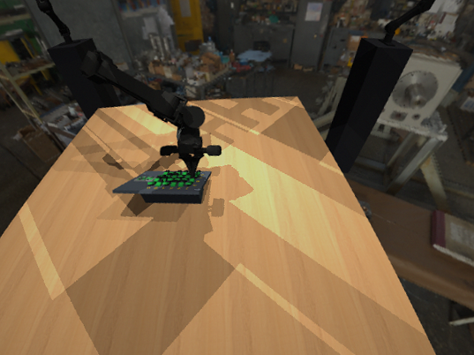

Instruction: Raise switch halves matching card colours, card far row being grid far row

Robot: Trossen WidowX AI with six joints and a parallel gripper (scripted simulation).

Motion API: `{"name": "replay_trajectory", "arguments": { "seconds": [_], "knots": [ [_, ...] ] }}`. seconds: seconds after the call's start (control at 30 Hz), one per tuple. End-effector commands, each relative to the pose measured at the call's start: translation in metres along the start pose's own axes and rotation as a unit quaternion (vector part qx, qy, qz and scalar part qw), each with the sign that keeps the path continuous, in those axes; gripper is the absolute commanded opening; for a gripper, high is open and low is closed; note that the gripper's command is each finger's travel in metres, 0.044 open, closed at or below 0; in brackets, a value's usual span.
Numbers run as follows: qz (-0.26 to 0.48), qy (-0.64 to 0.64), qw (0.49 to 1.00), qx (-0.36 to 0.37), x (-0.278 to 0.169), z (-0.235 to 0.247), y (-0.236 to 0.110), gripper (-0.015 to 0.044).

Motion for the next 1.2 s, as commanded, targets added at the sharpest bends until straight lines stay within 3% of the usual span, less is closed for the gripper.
{"name": "replay_trajectory", "arguments": {
  "seconds": [0.0, 1.07, 1.17],
  "knots": [
    [0.002, -0.004, 1.000, 0.001, -0.002, 0.001, 0.001, 0.0000],
    [0.002, -0.004, 1.000, 0.001, -0.002, 0.001, 0.006, 0.0000],
    [0.005, -0.001, 1.000, 0.004, 0.000, 0.003, -0.008, 0.0000]
  ]
}}
Point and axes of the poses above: the point midway between the two fingers, 35 mm back from their tips, its own y axis out along the fingers, its own z axis across the jaws, x = y × z, the point moved 7 cm from there along -y, back along the fingers, and after that the axes turned 9 degrees about y, right-handed, at the moved point
